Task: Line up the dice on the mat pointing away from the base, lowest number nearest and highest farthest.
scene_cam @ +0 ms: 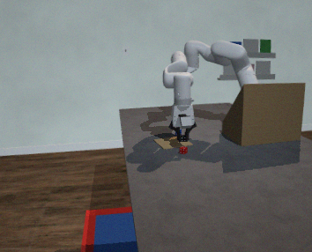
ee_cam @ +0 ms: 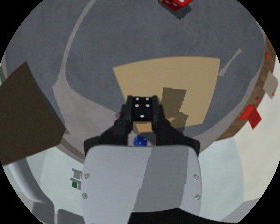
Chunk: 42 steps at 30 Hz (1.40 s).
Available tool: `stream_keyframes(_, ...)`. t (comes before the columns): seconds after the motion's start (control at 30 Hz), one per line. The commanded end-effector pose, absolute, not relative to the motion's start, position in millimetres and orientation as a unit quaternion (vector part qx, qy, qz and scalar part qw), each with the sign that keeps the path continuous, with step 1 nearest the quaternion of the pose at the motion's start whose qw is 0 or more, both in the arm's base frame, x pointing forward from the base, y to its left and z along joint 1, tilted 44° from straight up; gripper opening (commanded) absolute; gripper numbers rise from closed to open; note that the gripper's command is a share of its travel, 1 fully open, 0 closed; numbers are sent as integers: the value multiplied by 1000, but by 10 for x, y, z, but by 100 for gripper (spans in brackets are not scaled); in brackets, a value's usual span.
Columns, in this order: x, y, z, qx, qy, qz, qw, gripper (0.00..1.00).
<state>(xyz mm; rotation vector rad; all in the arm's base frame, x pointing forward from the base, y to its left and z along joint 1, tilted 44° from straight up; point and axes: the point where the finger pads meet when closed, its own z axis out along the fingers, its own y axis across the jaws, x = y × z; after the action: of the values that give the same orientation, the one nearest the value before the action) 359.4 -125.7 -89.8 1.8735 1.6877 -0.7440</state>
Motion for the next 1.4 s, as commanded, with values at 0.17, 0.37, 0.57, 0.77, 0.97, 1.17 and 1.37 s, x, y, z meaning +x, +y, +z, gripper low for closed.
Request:
stream_keyframes(0.17,3607,-1241,-892,689,622,-272,254,33)
stream_keyframes(0.37,3607,-1241,-892,689,622,-272,254,42)
stream_keyframes(0.57,3607,-1241,-892,689,622,-272,254,42)
stream_keyframes(0.77,3608,-1229,-879,689,622,-272,254,42)
stream_keyframes(0.97,3618,-1107,-752,689,622,-272,254,42)
stream_keyframes(1.17,3637,-888,-522,689,622,-272,254,42)
stream_keyframes(1.37,3649,-749,-376,689,622,-272,254,42)
